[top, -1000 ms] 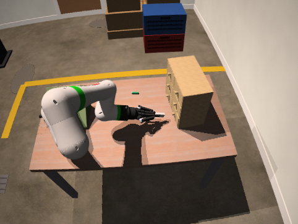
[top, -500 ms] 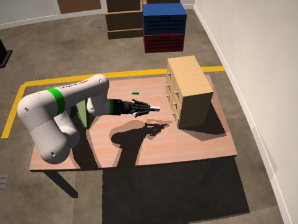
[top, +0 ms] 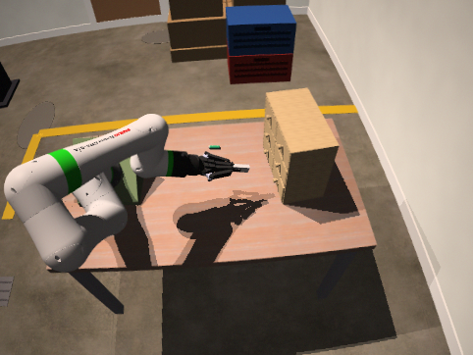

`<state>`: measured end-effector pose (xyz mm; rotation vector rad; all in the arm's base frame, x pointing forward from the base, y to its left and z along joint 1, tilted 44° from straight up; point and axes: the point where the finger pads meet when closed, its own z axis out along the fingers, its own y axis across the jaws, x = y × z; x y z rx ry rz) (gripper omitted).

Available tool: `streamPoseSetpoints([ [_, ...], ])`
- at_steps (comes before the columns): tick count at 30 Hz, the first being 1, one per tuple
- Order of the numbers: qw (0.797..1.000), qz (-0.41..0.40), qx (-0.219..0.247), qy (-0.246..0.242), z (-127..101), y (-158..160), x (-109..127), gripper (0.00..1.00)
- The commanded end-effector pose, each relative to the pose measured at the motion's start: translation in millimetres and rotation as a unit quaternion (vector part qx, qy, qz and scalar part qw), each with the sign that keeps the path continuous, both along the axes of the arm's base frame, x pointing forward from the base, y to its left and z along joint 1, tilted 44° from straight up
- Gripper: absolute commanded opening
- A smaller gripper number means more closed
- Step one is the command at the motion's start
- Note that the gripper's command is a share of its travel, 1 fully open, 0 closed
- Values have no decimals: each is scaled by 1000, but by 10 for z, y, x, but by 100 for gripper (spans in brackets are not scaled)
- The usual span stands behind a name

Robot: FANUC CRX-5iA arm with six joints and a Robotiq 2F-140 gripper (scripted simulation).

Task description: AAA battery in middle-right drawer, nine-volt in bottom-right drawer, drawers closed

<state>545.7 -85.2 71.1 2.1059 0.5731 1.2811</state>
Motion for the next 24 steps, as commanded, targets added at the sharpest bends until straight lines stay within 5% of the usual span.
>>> streamPoseSetpoints([
  [1,1000,-5,-1,5,9,-3,-9,0],
  [24,996,-62,-6,65,123,100,-132,0],
])
